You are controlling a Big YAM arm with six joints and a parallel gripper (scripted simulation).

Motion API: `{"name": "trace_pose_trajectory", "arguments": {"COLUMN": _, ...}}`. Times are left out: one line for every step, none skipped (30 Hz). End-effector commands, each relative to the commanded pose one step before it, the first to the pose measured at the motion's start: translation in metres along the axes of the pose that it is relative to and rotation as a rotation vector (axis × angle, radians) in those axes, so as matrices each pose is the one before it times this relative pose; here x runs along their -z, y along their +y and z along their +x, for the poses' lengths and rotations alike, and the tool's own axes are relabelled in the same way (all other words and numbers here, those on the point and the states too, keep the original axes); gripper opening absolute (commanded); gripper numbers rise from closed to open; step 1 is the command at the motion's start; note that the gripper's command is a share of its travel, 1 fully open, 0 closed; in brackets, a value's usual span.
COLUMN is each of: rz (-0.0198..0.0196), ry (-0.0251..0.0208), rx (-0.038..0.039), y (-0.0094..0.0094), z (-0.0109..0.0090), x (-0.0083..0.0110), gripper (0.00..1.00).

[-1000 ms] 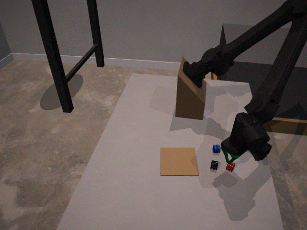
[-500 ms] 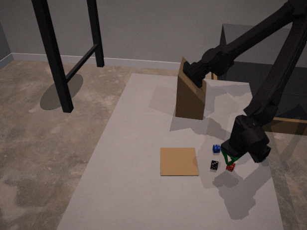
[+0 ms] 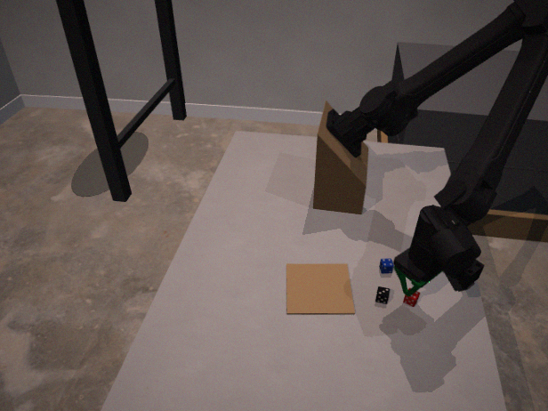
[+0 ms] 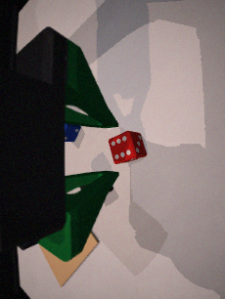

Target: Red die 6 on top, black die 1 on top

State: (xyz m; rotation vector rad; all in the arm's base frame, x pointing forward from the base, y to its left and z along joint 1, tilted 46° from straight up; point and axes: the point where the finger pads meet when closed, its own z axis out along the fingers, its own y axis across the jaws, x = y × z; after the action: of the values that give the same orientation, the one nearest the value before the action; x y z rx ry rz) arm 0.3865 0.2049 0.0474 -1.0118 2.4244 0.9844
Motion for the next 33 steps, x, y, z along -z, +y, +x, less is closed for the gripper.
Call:
{"name": "trace_pose_trajectory", "arguments": {"rz": 0.01756, "ry": -0.02323, "rx": -0.00563, "y": -0.00418, "z": -0.00526, "x": 0.00741, "gripper": 0.4}}
{"name": "trace_pose_trajectory", "arguments": {"rz": 0.0, "ry": 0.0, "rx": 0.0, "y": 0.0, "z": 0.0, "x": 0.0, "gripper": 0.4}}
{"name": "trace_pose_trajectory", "arguments": {"rz": 0.0, "ry": 0.0, "rx": 0.0, "y": 0.0, "z": 0.0, "x": 0.0, "gripper": 0.4}}
{"name": "trace_pose_trajectory", "arguments": {"rz": 0.0, "ry": 0.0, "rx": 0.0, "y": 0.0, "z": 0.0, "x": 0.0, "gripper": 0.4}}
{"name": "trace_pose_trajectory", "arguments": {"rz": 0.0, "ry": 0.0, "rx": 0.0, "y": 0.0, "z": 0.0, "x": 0.0, "gripper": 0.4}}
{"name": "trace_pose_trajectory", "arguments": {"rz": 0.0, "ry": 0.0, "rx": 0.0, "y": 0.0, "z": 0.0, "x": 0.0, "gripper": 0.4}}
{"name": "trace_pose_trajectory", "arguments": {"rz": 0.0, "ry": 0.0, "rx": 0.0, "y": 0.0, "z": 0.0, "x": 0.0, "gripper": 0.4}}
{"name": "trace_pose_trajectory", "arguments": {"rz": 0.0, "ry": 0.0, "rx": 0.0, "y": 0.0, "z": 0.0, "x": 0.0, "gripper": 0.4}}
{"name": "trace_pose_trajectory", "arguments": {"rz": 0.0, "ry": 0.0, "rx": 0.0, "y": 0.0, "z": 0.0, "x": 0.0, "gripper": 0.4}}
{"name": "trace_pose_trajectory", "arguments": {"rz": 0.0, "ry": 0.0, "rx": 0.0, "y": 0.0, "z": 0.0, "x": 0.0, "gripper": 0.4}}
{"name": "trace_pose_trajectory", "arguments": {"rz": 0.0, "ry": 0.0, "rx": 0.0, "y": 0.0, "z": 0.0, "x": 0.0, "gripper": 0.4}}
{"name": "trace_pose_trajectory", "arguments": {"rz": 0.0, "ry": 0.0, "rx": 0.0, "y": 0.0, "z": 0.0, "x": 0.0, "gripper": 0.4}}
{"name": "trace_pose_trajectory", "arguments": {"rz": 0.0, "ry": 0.0, "rx": 0.0, "y": 0.0, "z": 0.0, "x": 0.0, "gripper": 0.4}}
{"name": "trace_pose_trajectory", "arguments": {"rz": 0.0, "ry": 0.0, "rx": 0.0, "y": 0.0, "z": 0.0, "x": 0.0, "gripper": 0.4}}
{"name": "trace_pose_trajectory", "arguments": {"rz": 0.0, "ry": 0.0, "rx": 0.0, "y": 0.0, "z": 0.0, "x": 0.0, "gripper": 0.4}}
{"name": "trace_pose_trajectory", "arguments": {"rz": 0.0, "ry": 0.0, "rx": 0.00025, "y": 0.0, "z": 0.0, "x": 0.0, "gripper": 0.4}}
{"name": "trace_pose_trajectory", "arguments": {"rz": 0.0, "ry": 0.0, "rx": 0.0, "y": 0.0, "z": 0.0, "x": 0.0, "gripper": 0.4}}
{"name": "trace_pose_trajectory", "arguments": {"rz": 0.0, "ry": 0.0, "rx": 0.0, "y": 0.0, "z": 0.0, "x": 0.0, "gripper": 0.4}}
{"name": "trace_pose_trajectory", "arguments": {"rz": 0.0, "ry": 0.0, "rx": 0.0, "y": 0.0, "z": 0.0, "x": 0.0, "gripper": 0.4}}
{"name": "trace_pose_trajectory", "arguments": {"rz": 0.0, "ry": 0.0, "rx": 0.0, "y": 0.0, "z": 0.0, "x": 0.0, "gripper": 0.4}}
{"name": "trace_pose_trajectory", "arguments": {"rz": 0.0, "ry": 0.0, "rx": 0.0, "y": 0.0, "z": 0.0, "x": 0.0, "gripper": 0.4}}
{"name": "trace_pose_trajectory", "arguments": {"rz": 0.0, "ry": 0.0, "rx": 0.0, "y": 0.0, "z": 0.0, "x": 0.0, "gripper": 0.4}}
{"name": "trace_pose_trajectory", "arguments": {"rz": 0.0, "ry": 0.0, "rx": 0.0, "y": 0.0, "z": 0.0, "x": 0.0, "gripper": 0.4}}
{"name": "trace_pose_trajectory", "arguments": {"rz": 0.0, "ry": 0.0, "rx": 0.0, "y": 0.0, "z": 0.0, "x": 0.0, "gripper": 0.4}}
{"name": "trace_pose_trajectory", "arguments": {"rz": 0.0, "ry": 0.0, "rx": -0.00003, "y": -0.00001, "z": 0.00001, "x": 0.0, "gripper": 0.4}}
{"name": "trace_pose_trajectory", "arguments": {"rz": 0.00003, "ry": 0.00001, "rx": -0.00016, "y": -0.00005, "z": 0.00008, "x": 0.0, "gripper": 0.4}}
{"name": "trace_pose_trajectory", "arguments": {"rz": 0.00006, "ry": 0.00004, "rx": -0.00038, "y": -0.00011, "z": 0.00018, "x": 0.00001, "gripper": 0.4}}
{"name": "trace_pose_trajectory", "arguments": {"rz": 0.0001, "ry": 0.00006, "rx": -0.00062, "y": -0.00019, "z": 0.0003, "x": 0.00001, "gripper": 0.4}}
{"name": "trace_pose_trajectory", "arguments": {"rz": 0.00013, "ry": 0.00008, "rx": -0.00086, "y": -0.00026, "z": 0.00042, "x": 0.00002, "gripper": 0.4}}
{"name": "trace_pose_trajectory", "arguments": {"rz": 0.00016, "ry": 0.0001, "rx": -0.00087, "y": -0.00031, "z": 0.00051, "x": 0.00002, "gripper": 0.4}}
{"name": "trace_pose_trajectory", "arguments": {"rz": 0.0, "ry": 0.0, "rx": 0.0, "y": 0.0, "z": 0.0, "x": 0.0, "gripper": 0.4}}
{"name": "trace_pose_trajectory", "arguments": {"rz": 0.0, "ry": 0.0, "rx": 0.0, "y": 0.0, "z": 0.0, "x": 0.0, "gripper": 0.4}}
{"name": "trace_pose_trajectory", "arguments": {"rz": 0.00267, "ry": -0.00509, "rx": 0.00509, "y": -0.00126, "z": -0.0037, "x": 0.0011, "gripper": 0.4}}
